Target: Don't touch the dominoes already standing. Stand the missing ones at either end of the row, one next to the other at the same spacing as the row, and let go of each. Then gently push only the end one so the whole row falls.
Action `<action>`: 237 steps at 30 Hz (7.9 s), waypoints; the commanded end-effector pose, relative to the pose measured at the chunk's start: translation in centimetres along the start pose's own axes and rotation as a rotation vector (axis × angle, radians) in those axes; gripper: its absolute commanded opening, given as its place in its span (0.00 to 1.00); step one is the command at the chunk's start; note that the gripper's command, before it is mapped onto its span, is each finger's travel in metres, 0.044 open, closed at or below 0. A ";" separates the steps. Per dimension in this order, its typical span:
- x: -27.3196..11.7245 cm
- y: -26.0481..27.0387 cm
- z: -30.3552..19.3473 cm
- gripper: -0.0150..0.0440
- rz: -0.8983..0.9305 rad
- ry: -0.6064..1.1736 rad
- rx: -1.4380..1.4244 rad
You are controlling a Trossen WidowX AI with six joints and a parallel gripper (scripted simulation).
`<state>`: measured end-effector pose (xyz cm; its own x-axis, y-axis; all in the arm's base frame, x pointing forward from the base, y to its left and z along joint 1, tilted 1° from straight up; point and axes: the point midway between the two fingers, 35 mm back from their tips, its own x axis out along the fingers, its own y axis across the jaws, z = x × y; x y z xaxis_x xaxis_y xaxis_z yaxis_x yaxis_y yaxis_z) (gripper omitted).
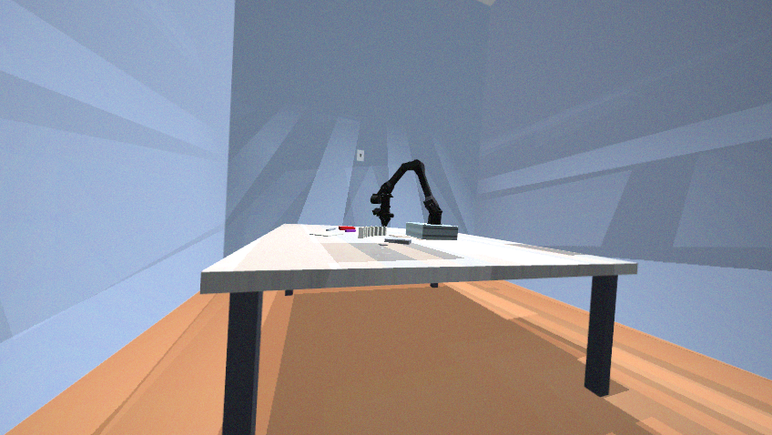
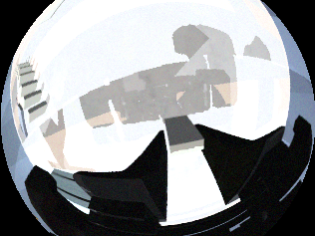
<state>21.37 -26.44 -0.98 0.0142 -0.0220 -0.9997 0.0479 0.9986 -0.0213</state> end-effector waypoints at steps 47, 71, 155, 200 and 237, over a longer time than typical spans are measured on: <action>-11.7 19.7 4.1 0.44 0.016 -0.007 -0.508; -0.4 20.0 3.7 0.44 0.016 -0.006 -0.508; -7.3 18.0 0.3 0.25 0.013 0.008 1.063; 0.8 18.1 0.1 0.25 0.013 0.009 1.063; -5.4 20.9 5.4 0.25 0.019 0.006 1.063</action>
<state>27.34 -6.67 2.27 0.0296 -0.0160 -0.9994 0.8945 0.4466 0.0194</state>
